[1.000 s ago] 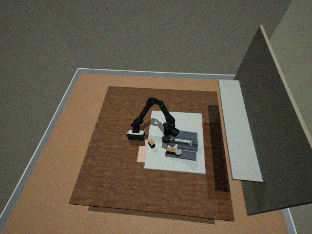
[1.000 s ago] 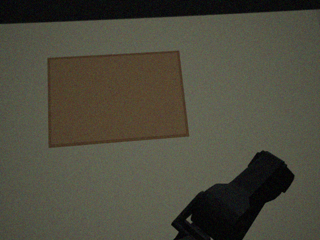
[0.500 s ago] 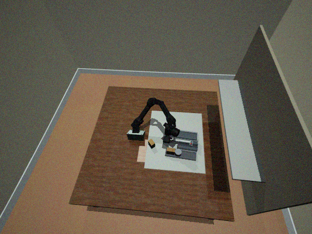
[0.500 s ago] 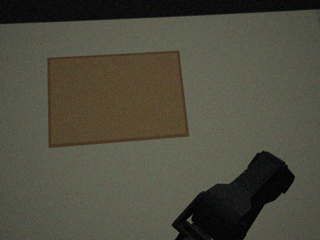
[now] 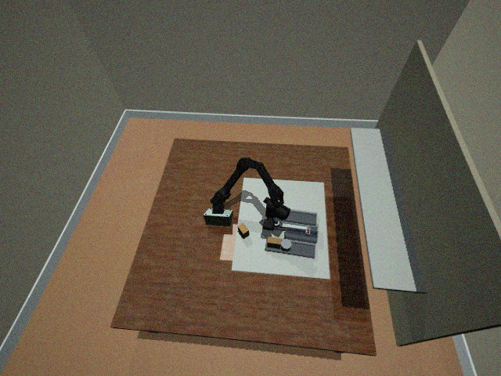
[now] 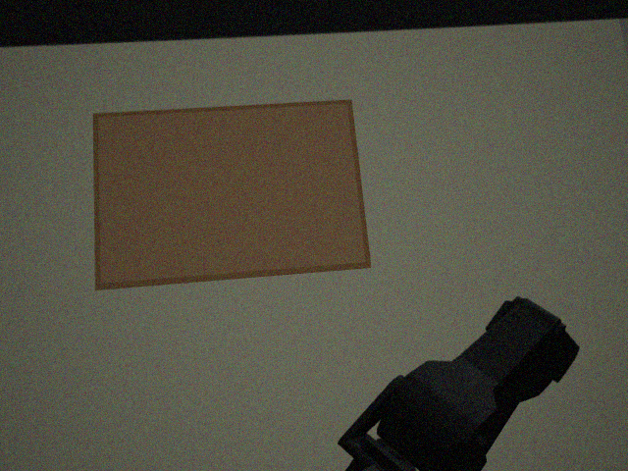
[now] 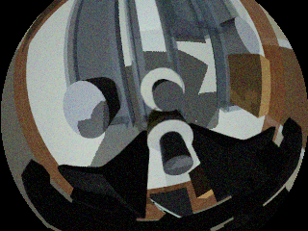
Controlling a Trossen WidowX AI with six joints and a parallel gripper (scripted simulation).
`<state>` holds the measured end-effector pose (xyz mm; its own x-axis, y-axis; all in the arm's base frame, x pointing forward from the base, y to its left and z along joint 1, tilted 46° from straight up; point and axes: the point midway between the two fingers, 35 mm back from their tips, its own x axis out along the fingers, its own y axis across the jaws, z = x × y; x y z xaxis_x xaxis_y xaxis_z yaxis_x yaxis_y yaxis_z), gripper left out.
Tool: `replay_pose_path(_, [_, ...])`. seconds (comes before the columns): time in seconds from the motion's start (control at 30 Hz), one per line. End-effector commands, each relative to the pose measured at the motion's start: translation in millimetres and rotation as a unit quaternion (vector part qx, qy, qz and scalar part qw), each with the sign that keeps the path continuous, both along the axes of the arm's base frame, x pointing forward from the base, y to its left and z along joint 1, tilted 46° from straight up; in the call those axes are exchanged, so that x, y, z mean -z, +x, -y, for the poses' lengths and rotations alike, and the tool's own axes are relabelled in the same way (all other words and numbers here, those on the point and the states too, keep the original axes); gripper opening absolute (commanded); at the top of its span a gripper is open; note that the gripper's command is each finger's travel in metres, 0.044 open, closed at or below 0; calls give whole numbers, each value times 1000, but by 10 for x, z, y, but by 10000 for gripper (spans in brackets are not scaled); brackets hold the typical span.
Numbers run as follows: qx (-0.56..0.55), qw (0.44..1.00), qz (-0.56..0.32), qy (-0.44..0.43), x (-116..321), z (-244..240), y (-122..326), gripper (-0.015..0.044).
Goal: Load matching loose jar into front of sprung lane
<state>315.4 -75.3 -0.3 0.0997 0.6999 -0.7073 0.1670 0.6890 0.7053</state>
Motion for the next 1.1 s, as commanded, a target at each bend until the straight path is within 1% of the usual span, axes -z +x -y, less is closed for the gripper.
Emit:
replay_pose_path(0.0, [4, 1000, 9, 0, -5, 26, 83, 0])
replay_pose_path(1.07, [4, 1000, 10, 0, -17, 66, 229, 0])
